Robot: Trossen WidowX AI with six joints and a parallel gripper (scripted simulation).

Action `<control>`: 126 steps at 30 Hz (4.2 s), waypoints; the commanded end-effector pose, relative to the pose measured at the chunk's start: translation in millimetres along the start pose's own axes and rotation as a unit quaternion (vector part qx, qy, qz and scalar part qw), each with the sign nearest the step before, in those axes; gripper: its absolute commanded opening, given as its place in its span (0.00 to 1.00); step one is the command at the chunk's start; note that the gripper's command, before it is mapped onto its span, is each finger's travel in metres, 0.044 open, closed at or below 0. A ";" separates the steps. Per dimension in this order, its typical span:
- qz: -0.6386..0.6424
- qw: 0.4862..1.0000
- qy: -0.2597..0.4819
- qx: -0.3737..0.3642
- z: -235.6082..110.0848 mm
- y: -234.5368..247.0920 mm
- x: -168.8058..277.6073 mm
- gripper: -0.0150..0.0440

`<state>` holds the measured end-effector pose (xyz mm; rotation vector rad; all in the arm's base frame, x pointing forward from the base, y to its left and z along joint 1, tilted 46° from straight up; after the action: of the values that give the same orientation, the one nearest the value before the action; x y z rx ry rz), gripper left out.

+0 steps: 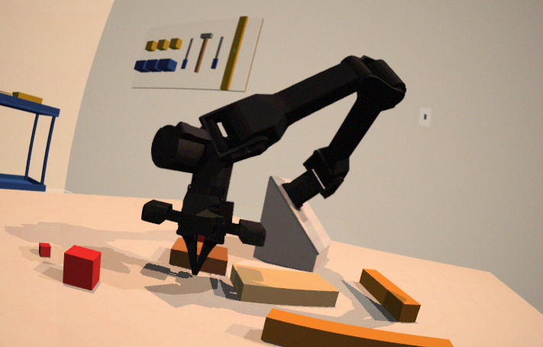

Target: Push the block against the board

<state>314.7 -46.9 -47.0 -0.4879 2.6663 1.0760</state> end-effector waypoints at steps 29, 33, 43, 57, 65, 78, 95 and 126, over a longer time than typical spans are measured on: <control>0.021 1.000 0.010 0.019 -60.3 -33.7 80.4 0.25; 0.006 1.000 0.005 0.010 -59.1 -37.0 147.3 0.25; -0.001 1.000 0.001 0.004 -44.0 -34.8 168.7 0.25; -0.001 1.000 0.000 0.003 -1.4 -34.1 165.3 0.25; -0.001 1.000 0.000 0.003 -1.7 -35.1 159.2 0.25; -0.001 1.000 0.000 0.004 -2.1 -36.4 149.1 0.25; -0.001 1.000 0.000 0.005 -2.4 -37.4 135.7 0.25; -0.001 1.000 0.000 0.005 -2.7 -38.0 112.2 0.25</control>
<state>223.1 -98.7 -106.5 -0.4937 2.6756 1.0615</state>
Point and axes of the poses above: the point midway between the two fingers, 35 mm back from their tips, its own z axis out along the fingers, its own y axis across the jaws, x = y × z, the point moved 8 cm from there along -z, back along the fingers, and after that the axes turned 1 degree about -z, right-handed, at the moved point
